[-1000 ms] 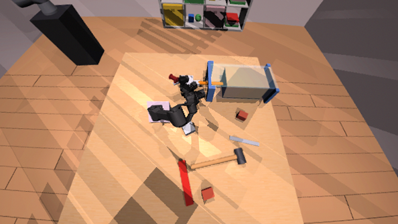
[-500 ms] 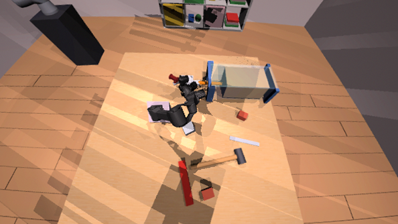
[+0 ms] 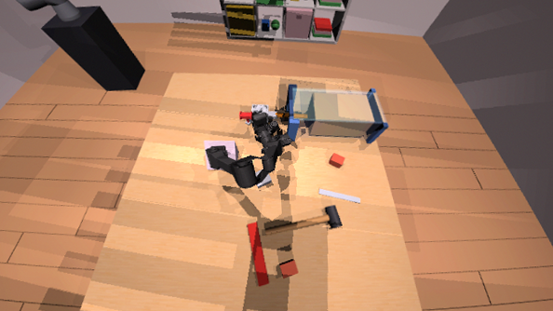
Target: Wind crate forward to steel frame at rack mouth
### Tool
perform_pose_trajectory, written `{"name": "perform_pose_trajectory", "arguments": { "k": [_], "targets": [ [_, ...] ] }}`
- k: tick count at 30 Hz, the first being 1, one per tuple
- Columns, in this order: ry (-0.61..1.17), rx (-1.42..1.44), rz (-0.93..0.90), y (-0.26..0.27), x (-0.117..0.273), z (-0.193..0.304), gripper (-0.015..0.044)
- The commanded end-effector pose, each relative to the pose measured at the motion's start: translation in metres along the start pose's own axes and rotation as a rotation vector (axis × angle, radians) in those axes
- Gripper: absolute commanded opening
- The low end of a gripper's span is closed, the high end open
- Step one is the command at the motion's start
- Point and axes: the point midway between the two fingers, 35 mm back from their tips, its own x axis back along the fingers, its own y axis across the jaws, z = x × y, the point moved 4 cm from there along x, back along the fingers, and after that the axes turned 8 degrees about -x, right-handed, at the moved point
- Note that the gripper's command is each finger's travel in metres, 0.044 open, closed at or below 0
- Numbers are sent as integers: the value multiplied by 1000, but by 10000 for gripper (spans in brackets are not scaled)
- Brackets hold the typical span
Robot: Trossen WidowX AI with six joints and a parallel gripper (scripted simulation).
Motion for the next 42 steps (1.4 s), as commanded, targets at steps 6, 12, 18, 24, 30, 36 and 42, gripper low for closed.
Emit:
{"name": "perform_pose_trajectory", "arguments": {
  "k": [6, 12, 18, 24, 30, 36, 42],
  "targets": [
    [-3, 13, -11, 3, 63, 6, 240],
    [-3, 13, -11, 3, 63, 6, 240],
    [-9, 9, -7, 41, 63, 6, 240],
    [1, 9, -21, 103, 59, 21, 240],
    [1, 9, -21, 103, 59, 21, 240],
    [3, 8, -15, 100, 58, 20, 240],
    [3, 8, -15, 100, 58, 20, 240]
  ]
}}
